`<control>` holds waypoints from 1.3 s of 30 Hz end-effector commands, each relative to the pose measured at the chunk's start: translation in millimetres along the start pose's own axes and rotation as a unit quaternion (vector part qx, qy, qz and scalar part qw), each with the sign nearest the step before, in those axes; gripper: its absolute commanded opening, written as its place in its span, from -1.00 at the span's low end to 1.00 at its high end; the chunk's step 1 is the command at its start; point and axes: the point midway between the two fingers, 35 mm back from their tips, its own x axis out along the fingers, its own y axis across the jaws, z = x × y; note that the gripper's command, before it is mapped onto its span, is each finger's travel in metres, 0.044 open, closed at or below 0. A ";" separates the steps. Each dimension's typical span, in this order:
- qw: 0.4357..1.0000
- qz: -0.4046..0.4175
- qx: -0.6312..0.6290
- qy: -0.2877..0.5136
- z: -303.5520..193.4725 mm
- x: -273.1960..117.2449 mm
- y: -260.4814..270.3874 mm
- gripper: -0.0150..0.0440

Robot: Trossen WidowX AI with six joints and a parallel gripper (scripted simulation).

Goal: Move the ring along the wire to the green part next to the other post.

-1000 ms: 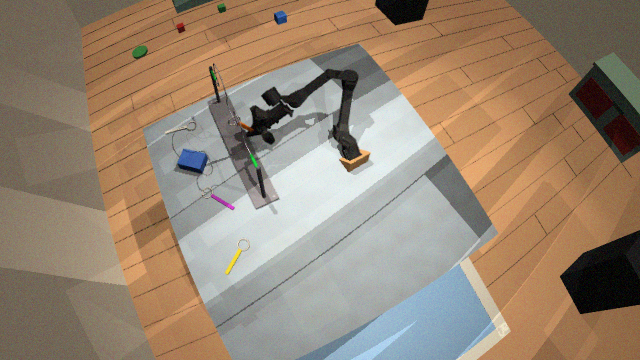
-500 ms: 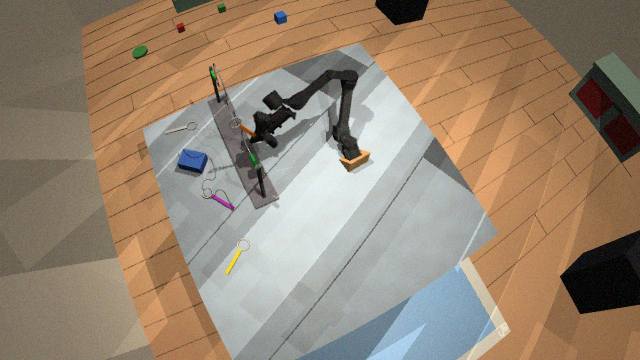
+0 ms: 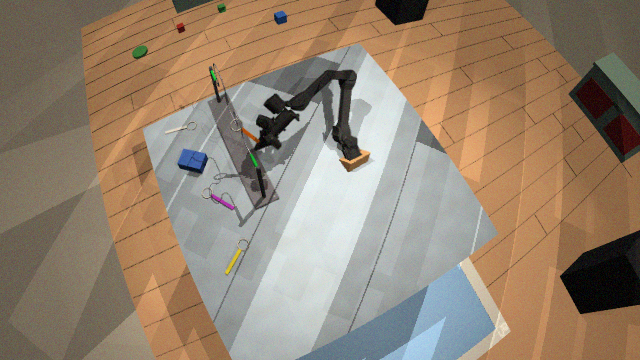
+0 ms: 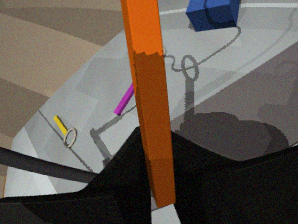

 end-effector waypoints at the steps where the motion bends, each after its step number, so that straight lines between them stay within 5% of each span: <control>1: 0.999 0.020 0.041 0.006 -0.4 -1.4 14.3 -1.00; 39: 0.872 0.224 0.433 0.047 66.1 -47.5 129.7 -1.00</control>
